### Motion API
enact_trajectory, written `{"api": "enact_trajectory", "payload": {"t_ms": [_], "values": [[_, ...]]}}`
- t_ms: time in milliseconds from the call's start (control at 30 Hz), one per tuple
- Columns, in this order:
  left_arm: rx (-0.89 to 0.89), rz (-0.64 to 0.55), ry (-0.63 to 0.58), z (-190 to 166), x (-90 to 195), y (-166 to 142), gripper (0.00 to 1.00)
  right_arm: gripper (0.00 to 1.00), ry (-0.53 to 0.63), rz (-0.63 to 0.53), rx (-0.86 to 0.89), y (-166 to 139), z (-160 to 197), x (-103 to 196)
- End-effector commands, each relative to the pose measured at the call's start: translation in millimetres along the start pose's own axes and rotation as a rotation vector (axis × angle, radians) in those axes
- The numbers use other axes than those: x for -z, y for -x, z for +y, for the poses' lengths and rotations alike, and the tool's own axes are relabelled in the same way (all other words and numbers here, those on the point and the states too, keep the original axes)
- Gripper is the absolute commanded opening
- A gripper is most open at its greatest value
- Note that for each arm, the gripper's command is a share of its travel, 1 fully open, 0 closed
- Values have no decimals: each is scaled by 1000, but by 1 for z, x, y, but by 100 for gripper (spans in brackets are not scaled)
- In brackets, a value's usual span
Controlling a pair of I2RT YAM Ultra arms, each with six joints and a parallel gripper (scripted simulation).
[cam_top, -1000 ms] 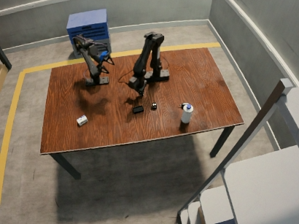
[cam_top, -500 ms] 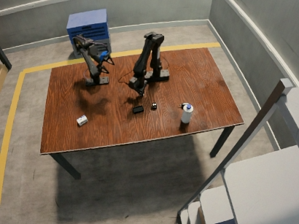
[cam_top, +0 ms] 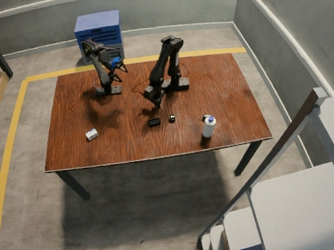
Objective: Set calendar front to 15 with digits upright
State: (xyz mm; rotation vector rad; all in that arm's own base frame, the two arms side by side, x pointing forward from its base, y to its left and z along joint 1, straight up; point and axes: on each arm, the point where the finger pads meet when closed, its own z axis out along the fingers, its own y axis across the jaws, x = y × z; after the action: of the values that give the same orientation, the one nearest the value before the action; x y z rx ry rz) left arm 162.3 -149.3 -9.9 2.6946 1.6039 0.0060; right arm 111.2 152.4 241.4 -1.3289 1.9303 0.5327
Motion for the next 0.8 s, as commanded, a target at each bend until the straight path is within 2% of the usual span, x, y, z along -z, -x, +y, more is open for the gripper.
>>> {"api": "enact_trajectory", "payload": {"t_ms": [0, 433, 467, 500, 533, 767], "values": [[-2, -4, -9, -2, -7, 0, 26, 100, 14, -2, -2, 5, 1, 3], [-2, -6, -2, 0, -3, 0, 26, 100, 14, -2, -2, 5, 1, 3], [-2, -6, -2, 0, -3, 0, 38, 100, 14, -2, -2, 5, 1, 3], [-2, -6, -2, 0, -3, 0, 43, 100, 14, -2, -2, 5, 1, 3], [-10, -17, 4, 0, 0, 2, 54, 100, 14, -2, -2, 5, 1, 3], [-2, -21, 20, -6, 7, 5, 56, 100, 14, -2, -2, 5, 1, 3]]}}
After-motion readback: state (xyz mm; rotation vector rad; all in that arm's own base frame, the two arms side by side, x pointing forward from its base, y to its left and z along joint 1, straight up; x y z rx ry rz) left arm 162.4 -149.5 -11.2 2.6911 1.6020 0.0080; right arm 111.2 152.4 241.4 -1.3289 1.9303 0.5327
